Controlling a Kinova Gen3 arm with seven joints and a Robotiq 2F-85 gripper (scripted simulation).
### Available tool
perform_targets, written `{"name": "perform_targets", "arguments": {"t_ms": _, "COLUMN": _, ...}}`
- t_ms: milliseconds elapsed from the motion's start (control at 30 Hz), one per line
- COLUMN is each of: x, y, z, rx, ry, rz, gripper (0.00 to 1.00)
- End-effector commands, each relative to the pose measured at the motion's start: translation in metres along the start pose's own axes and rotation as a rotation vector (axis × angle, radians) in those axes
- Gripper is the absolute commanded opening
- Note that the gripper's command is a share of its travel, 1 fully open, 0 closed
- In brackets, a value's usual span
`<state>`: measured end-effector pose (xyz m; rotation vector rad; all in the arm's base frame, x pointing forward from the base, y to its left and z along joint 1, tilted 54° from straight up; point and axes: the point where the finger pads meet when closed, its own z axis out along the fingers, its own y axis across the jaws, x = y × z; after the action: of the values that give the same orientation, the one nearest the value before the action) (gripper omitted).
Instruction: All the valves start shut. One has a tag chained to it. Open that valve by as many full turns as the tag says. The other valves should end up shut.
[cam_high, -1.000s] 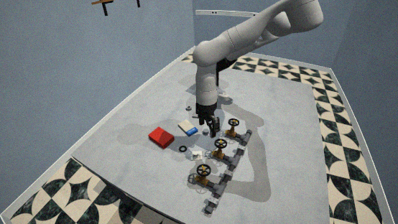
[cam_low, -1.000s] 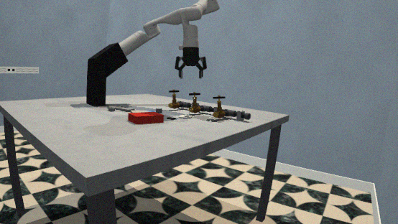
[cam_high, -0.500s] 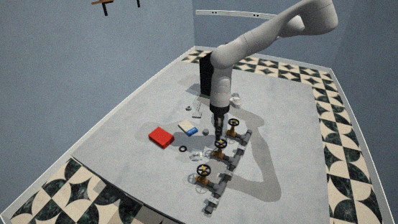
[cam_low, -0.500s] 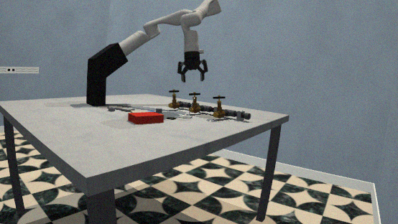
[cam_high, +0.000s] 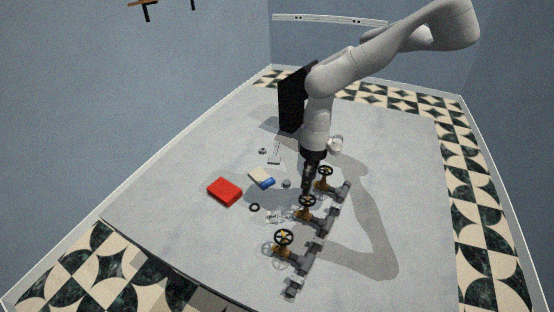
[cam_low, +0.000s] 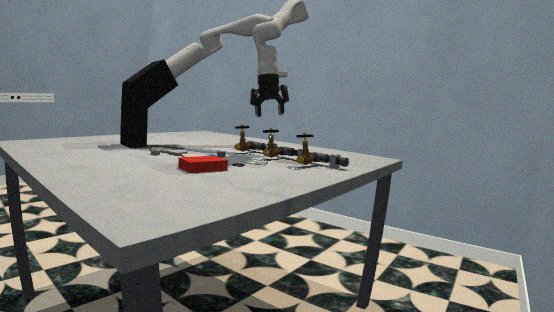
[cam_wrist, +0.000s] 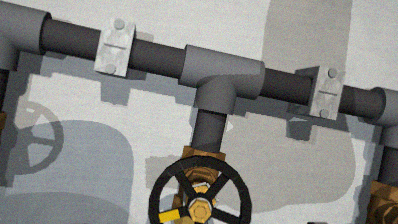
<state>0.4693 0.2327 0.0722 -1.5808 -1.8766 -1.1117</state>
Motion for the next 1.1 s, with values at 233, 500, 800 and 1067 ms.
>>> {"name": "perform_targets", "arguments": {"t_ms": 233, "x": 0.000, "y": 0.001, "z": -0.001, "rx": -0.002, "ry": -0.002, "rz": 0.006, "gripper": 1.00}}
{"name": "perform_targets", "arguments": {"t_ms": 500, "x": 0.000, "y": 0.001, "z": 0.005, "rx": -0.002, "ry": -0.002, "rz": 0.006, "gripper": 1.00}}
{"name": "perform_targets", "arguments": {"t_ms": 800, "x": 0.000, "y": 0.001, "z": 0.018, "rx": -0.002, "ry": -0.002, "rz": 0.006, "gripper": 1.00}}
{"name": "perform_targets", "arguments": {"t_ms": 1067, "x": 0.001, "y": 0.001, "z": 0.037, "rx": -0.002, "ry": -0.002, "rz": 0.006, "gripper": 1.00}}
